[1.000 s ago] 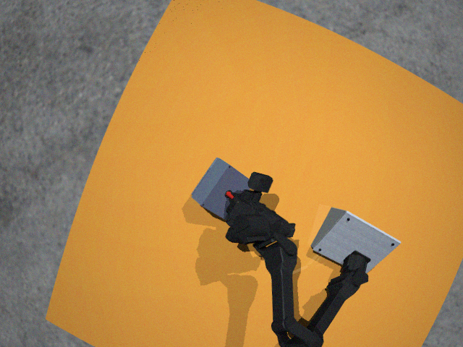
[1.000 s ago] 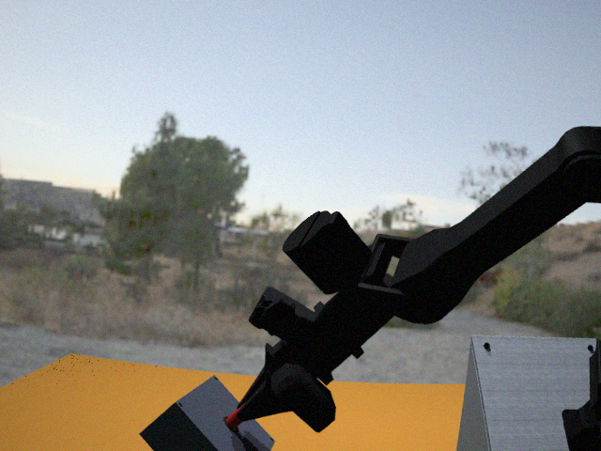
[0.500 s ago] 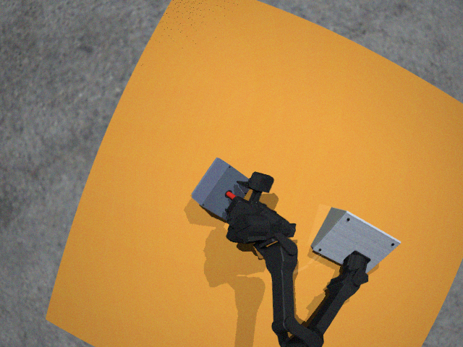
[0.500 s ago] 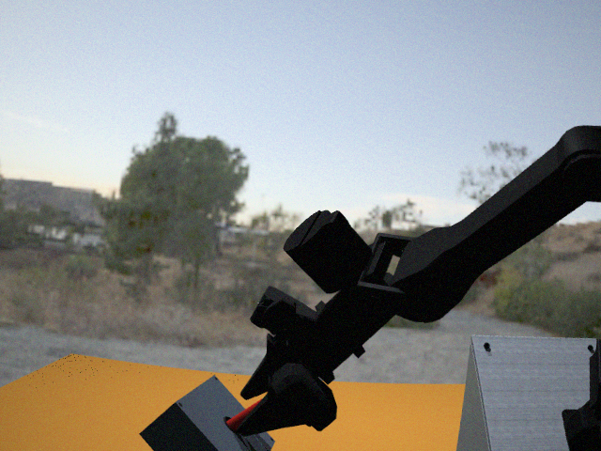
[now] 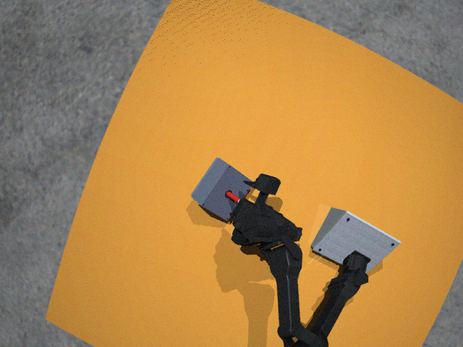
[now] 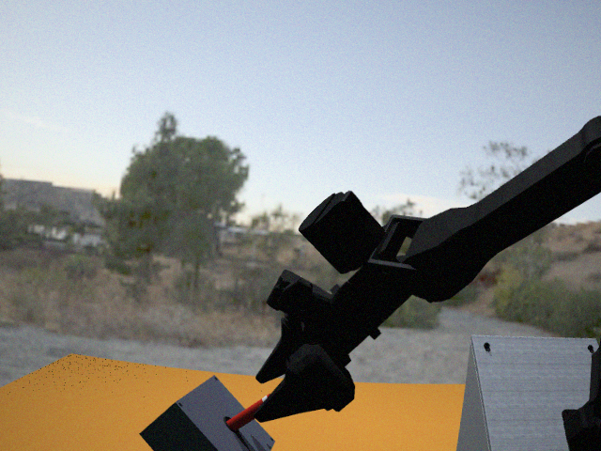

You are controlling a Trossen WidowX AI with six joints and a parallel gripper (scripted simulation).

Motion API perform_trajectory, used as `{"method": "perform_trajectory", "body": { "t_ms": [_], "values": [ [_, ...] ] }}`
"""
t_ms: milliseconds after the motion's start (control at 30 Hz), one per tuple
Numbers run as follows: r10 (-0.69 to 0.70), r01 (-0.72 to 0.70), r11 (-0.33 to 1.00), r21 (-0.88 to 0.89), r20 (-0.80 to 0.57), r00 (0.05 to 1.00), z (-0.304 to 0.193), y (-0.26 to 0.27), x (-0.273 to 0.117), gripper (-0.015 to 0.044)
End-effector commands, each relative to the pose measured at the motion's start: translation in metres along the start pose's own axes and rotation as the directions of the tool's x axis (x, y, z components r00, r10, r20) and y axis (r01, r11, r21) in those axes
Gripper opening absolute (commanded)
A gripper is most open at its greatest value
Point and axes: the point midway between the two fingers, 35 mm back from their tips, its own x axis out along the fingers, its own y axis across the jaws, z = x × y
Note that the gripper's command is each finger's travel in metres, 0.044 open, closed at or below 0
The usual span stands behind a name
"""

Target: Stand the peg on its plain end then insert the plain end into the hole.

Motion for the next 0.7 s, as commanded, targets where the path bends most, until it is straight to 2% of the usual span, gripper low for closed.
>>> {"method": "perform_trajectory", "body": {
  "t_ms": [0,667],
  "values": [
    [0.001,-0.001,1.0,-0.009,0.006,1.0,0.003,0.001,-0.01,0.044],
    [-0.002,0.002,1.0,-0.002,0.001,1.0,0.001,-0.004,-0.044,0.044]
  ]
}}
